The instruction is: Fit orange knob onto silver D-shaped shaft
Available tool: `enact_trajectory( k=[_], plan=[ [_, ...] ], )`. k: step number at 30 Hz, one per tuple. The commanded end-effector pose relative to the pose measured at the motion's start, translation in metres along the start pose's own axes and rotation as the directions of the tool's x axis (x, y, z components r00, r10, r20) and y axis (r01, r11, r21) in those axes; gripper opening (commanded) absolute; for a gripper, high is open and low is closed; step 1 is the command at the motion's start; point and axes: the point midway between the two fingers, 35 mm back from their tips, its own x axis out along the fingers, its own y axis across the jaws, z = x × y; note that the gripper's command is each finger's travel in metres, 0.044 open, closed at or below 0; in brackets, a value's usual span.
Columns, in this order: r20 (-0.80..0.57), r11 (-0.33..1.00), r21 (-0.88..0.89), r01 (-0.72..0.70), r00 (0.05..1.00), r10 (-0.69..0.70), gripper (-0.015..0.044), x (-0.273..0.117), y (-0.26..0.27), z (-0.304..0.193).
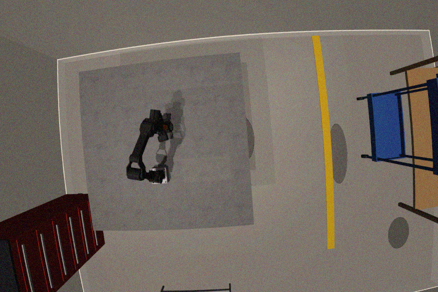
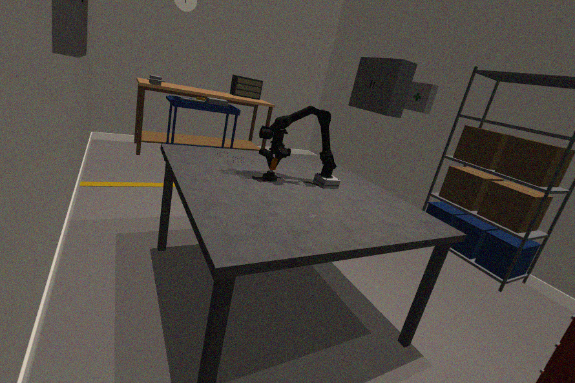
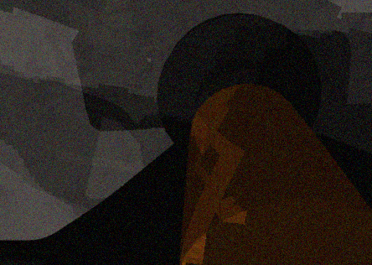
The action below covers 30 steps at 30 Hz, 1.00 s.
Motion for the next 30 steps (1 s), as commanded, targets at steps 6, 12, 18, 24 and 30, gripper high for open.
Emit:
enact_trajectory(
  k=[6, 12, 18, 24, 30],
  plan=[
    [-0.006, 1.0, -0.016, 0.009, 1.0, -0.009, 0.0, 0.002, 0.0, -0.0002],
    [-0.006, 1.0, -0.016, 0.009, 1.0, -0.009, 0.0, 0.0027, -0.0005, -0.0005],
    [-0.006, 1.0, -0.016, 0.009, 1.0, -0.009, 0.0, -0.0022, -0.0025, -0.0015],
    [-0.006, 0.983, -0.184, 0.008, 1.0, -0.009, 0.0, -0.0029, -0.0044, -0.0025],
    [-0.006, 0.975, -0.224, 0.008, 1.0, -0.009, 0.0, -0.0008, -0.0064, -0.0034]
  ],
)
